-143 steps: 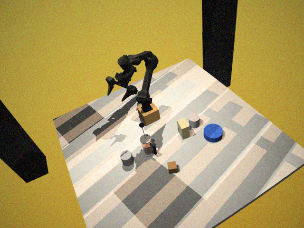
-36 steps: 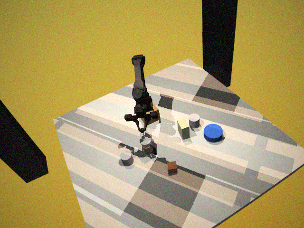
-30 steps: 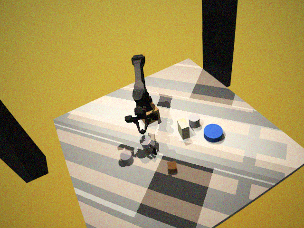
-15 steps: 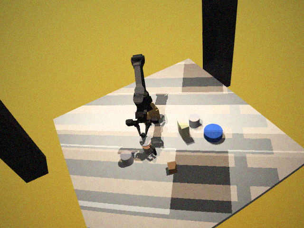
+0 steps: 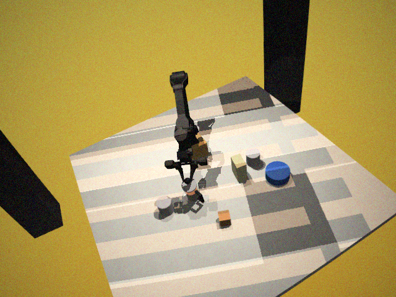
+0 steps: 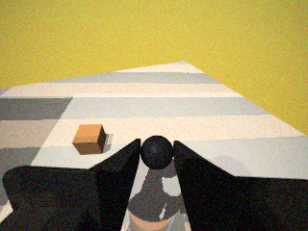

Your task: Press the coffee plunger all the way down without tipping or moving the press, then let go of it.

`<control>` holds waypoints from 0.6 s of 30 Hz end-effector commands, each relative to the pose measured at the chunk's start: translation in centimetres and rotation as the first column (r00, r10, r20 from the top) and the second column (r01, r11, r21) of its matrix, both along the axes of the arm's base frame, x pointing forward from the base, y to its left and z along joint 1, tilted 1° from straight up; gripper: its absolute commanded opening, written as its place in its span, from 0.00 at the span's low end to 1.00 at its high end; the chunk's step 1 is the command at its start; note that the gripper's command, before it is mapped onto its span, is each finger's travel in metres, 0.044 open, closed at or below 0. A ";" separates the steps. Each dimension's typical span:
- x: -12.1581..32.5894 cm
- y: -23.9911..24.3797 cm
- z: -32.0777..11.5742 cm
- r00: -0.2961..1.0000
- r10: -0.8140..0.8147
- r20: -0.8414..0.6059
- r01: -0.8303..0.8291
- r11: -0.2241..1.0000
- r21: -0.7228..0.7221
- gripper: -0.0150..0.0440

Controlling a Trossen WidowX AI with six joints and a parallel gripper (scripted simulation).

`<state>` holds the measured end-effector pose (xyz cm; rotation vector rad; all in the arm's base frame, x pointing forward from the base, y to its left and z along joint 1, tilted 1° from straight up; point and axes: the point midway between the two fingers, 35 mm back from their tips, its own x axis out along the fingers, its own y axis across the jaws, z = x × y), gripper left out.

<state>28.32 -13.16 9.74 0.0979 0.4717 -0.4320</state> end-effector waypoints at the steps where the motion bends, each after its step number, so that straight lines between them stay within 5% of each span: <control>1: -0.2 0.1 -1.6 0.999 0.005 -0.046 -0.004 1.000 0.018 0.45; 18: 0.3 -0.2 -1.4 0.999 0.005 -0.046 -0.004 1.000 0.018 0.45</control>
